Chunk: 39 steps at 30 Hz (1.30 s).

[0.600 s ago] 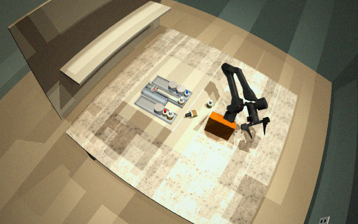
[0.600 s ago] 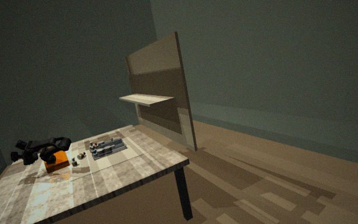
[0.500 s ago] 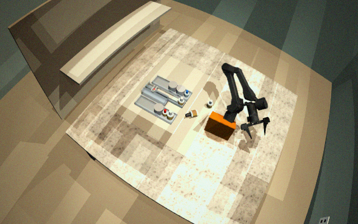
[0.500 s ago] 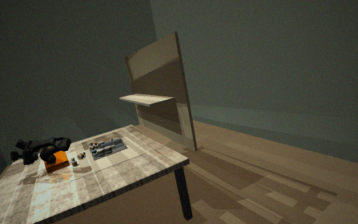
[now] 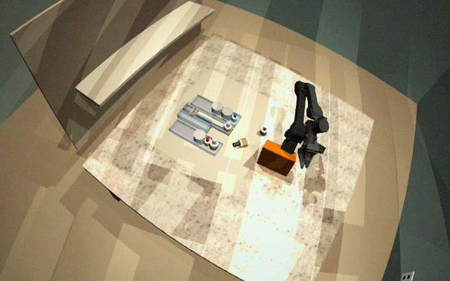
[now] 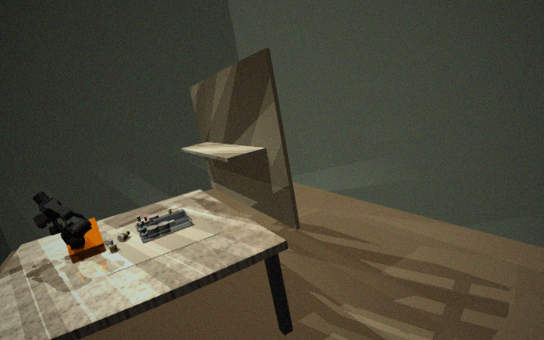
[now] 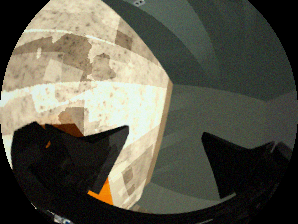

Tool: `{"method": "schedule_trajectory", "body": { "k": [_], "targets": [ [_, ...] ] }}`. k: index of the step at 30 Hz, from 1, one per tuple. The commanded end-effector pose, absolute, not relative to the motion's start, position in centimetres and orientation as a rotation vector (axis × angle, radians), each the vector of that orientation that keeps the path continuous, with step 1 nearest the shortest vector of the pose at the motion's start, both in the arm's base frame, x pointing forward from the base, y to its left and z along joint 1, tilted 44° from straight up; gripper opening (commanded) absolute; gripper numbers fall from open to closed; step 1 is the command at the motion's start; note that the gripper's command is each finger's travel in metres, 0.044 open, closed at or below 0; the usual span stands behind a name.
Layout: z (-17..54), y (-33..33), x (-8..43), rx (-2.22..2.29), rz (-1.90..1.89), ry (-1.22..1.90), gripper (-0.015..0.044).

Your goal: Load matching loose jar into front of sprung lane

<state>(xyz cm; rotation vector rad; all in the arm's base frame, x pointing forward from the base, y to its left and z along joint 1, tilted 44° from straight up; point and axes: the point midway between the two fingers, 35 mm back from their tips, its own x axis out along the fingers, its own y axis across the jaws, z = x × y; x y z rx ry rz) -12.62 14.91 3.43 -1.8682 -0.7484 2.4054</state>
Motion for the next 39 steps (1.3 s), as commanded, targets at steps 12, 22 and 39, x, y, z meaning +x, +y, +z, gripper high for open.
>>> {"method": "schedule_trajectory", "body": {
  "k": [12,22,39],
  "targets": [
    [5.0,16.4,4.7,-1.501,1.208,0.831,0.0440],
    [7.7,8.9,12.7,-1.028,0.256,1.277,0.0440],
    [10.8,1.4,15.4,-0.672,-0.475,1.354,0.0440]
  ]
}}
